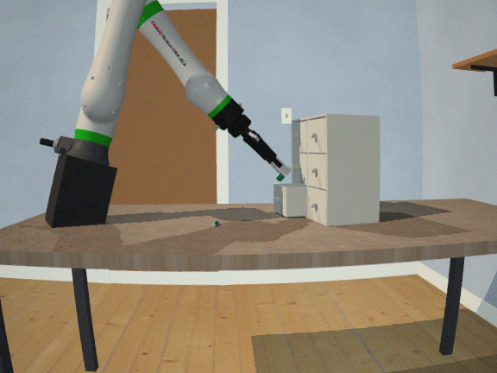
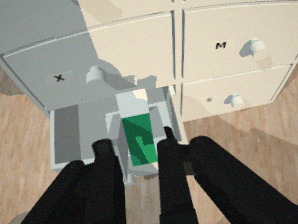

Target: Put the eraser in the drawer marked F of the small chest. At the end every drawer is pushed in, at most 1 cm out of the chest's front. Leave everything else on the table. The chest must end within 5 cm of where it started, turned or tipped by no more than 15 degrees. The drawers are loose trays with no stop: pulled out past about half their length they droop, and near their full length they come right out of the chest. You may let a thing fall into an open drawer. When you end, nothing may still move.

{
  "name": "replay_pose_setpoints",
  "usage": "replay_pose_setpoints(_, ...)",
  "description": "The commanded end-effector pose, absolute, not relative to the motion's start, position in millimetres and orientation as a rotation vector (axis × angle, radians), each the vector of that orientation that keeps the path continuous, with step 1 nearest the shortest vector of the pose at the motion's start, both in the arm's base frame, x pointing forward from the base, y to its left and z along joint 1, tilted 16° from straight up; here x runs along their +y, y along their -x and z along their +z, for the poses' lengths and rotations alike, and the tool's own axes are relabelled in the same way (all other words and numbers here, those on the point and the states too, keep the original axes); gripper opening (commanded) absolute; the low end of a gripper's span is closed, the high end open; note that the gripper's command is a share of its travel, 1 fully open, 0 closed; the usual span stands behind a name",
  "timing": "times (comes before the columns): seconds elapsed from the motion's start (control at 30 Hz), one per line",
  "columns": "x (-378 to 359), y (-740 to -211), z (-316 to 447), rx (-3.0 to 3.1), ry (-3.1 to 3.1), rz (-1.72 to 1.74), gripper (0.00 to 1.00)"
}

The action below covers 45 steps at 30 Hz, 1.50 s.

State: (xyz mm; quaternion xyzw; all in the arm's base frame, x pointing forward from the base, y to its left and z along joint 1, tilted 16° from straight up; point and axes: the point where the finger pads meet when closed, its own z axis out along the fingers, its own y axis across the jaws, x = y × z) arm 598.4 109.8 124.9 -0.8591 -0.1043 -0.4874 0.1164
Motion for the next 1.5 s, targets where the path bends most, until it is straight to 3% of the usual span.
replay_pose_setpoints(0.0, 116.6, -624.7, 128.5, -0.307, 2.513, -1.426, 0.11)
replay_pose_setpoints(1.47, 117.5, -628.6, 128.8, -0.307, 2.513, -1.426, 0.11)
